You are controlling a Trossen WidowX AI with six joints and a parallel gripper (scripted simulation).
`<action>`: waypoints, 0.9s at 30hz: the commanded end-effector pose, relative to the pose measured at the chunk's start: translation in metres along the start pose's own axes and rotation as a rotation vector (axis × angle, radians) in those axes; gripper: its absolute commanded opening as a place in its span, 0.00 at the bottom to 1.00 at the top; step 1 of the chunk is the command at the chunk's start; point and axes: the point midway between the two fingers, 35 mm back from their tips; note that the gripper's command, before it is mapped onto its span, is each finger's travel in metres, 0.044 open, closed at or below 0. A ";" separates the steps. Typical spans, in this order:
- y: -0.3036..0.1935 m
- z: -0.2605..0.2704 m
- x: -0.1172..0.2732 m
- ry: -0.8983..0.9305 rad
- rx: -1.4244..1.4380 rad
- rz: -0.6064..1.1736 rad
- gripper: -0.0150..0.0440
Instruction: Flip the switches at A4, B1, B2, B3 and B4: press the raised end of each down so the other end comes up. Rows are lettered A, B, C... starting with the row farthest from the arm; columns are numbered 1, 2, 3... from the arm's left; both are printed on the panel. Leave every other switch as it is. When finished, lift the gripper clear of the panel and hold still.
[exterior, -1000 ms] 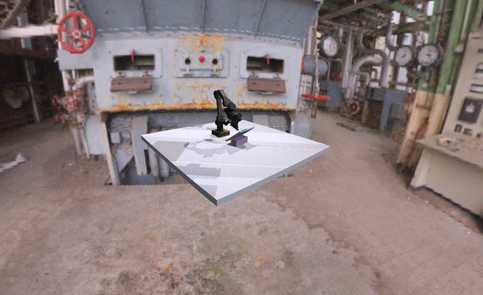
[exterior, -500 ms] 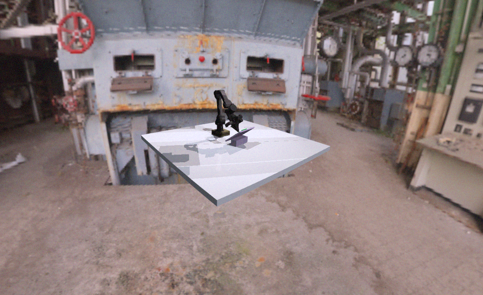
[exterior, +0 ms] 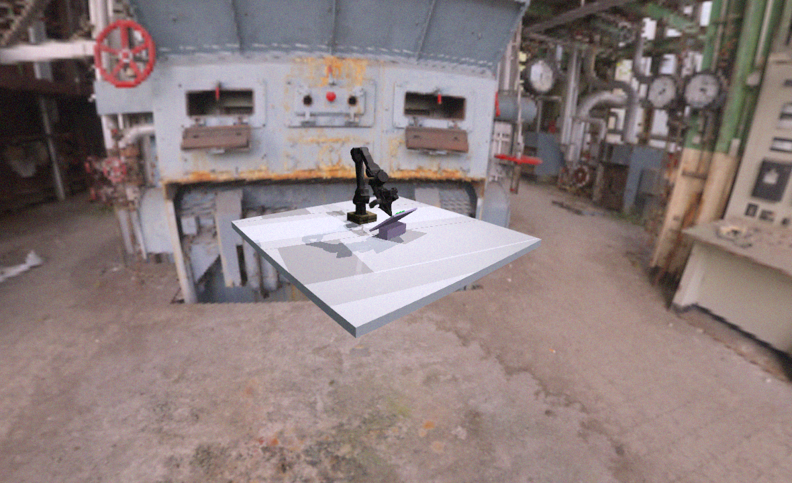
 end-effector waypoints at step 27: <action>0.000 -0.001 -0.004 -0.004 -0.005 0.002 0.25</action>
Point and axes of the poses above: the point midway between the two fingers, 35 mm back from their tips, its own x axis back along the fingers, its own z axis across the jaws, y = z × x, and after that the axes turned 1 degree about x, right-handed
